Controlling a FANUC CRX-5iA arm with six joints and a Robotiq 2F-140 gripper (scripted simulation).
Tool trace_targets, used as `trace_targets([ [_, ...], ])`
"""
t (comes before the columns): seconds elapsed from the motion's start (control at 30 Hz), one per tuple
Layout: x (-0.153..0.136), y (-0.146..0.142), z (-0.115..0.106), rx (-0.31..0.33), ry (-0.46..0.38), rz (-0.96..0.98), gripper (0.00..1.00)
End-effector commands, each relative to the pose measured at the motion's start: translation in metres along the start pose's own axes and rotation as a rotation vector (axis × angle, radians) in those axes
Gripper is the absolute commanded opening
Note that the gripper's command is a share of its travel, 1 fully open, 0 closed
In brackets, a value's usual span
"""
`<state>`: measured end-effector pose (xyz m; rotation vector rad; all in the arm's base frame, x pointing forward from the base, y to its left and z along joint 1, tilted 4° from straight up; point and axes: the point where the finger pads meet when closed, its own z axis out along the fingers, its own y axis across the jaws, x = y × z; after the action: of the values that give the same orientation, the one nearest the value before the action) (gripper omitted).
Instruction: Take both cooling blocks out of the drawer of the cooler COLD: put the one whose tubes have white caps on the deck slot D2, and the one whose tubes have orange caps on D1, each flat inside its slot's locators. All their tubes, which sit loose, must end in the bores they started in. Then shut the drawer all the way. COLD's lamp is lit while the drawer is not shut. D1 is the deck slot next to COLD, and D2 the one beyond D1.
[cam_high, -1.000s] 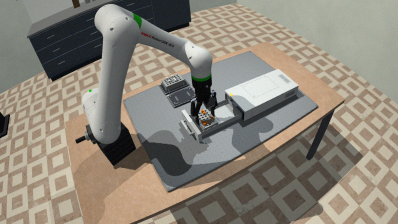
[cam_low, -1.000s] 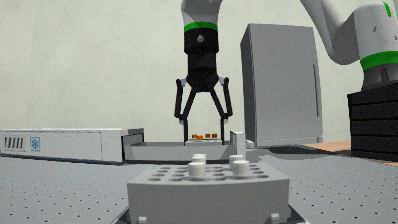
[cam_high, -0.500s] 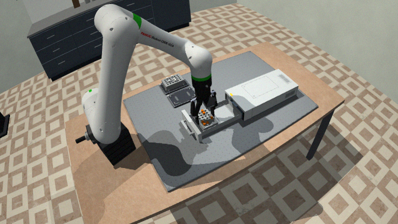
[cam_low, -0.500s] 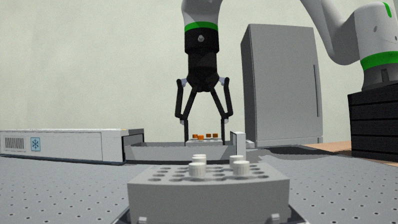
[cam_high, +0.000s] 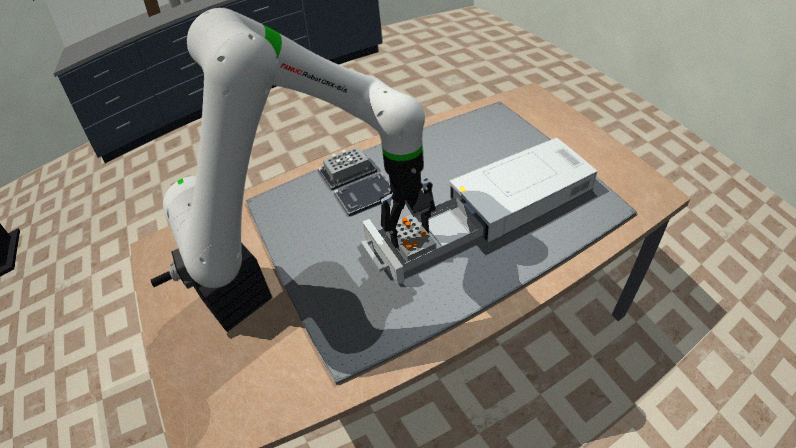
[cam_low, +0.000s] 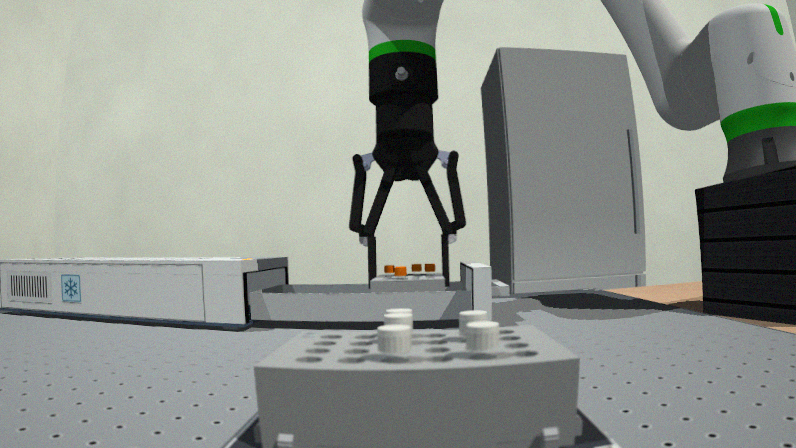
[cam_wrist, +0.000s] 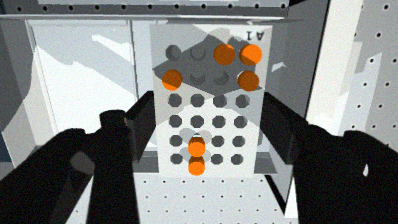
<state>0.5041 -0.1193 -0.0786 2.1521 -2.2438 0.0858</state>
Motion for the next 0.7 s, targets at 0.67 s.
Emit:
trace_targets([
  [0.67, 0.000, -0.001, -0.014, 0.002, 0.000, 0.000, 0.10],
])
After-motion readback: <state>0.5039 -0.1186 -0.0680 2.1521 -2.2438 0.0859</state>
